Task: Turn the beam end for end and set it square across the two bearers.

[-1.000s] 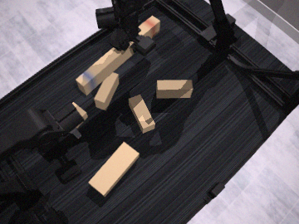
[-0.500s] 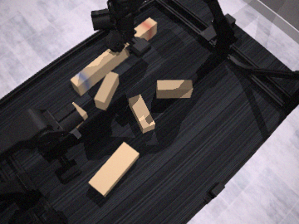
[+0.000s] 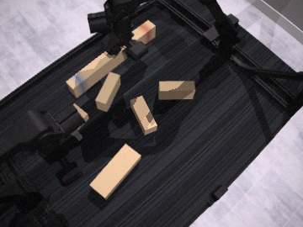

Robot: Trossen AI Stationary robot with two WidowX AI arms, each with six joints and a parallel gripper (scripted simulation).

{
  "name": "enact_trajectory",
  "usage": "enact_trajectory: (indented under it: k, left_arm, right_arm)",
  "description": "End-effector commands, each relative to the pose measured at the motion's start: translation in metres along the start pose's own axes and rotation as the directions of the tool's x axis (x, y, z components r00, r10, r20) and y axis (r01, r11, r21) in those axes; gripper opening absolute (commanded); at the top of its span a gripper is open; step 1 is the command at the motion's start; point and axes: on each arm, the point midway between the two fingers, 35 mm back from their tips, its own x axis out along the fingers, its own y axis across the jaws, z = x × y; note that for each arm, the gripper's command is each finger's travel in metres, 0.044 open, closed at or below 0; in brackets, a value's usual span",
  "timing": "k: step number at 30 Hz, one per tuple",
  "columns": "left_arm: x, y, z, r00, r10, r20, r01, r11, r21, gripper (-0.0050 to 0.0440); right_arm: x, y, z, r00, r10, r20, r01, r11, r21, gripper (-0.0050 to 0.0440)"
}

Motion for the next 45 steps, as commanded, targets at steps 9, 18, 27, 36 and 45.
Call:
enact_trajectory:
  k: [9, 18, 27, 36, 45]
  left_arm:
    - [0.0, 0.0, 0.0, 1.0, 0.0, -0.002, 0.0, 1.0, 0.003, 0.044]
    - [0.0, 0.0, 0.0, 1.0, 0.0, -0.002, 0.0, 1.0, 0.003, 0.044]
    - [0.0, 0.0, 0.0, 1.0, 0.0, -0.002, 0.0, 1.0, 0.003, 0.044]
    - [0.0, 0.0, 0.0, 1.0, 0.0, -0.002, 0.0, 1.0, 0.003, 0.044]
    - [0.0, 0.0, 0.0, 1.0, 0.0, -0.002, 0.0, 1.0, 0.003, 0.044]
  right_arm:
    - [0.001, -0.006, 0.015, 1.0, -0.005, 0.019, 0.004, 1.0, 0.022, 0.0]
    - [0.007, -0.011, 0.025, 1.0, -0.005, 0.019, 0.004, 0.999, 0.038, 0.0]
    - [0.012, -0.014, 0.032, 1.0, -0.005, 0.019, 0.004, 0.999, 0.05, 0.0]
    - [0.019, -0.018, 0.041, 1.0, -0.005, 0.019, 0.004, 0.998, 0.065, 0.0]
    - [0.025, -0.021, 0.047, 1.0, -0.005, 0.019, 0.003, 0.997, 0.077, 0.0]
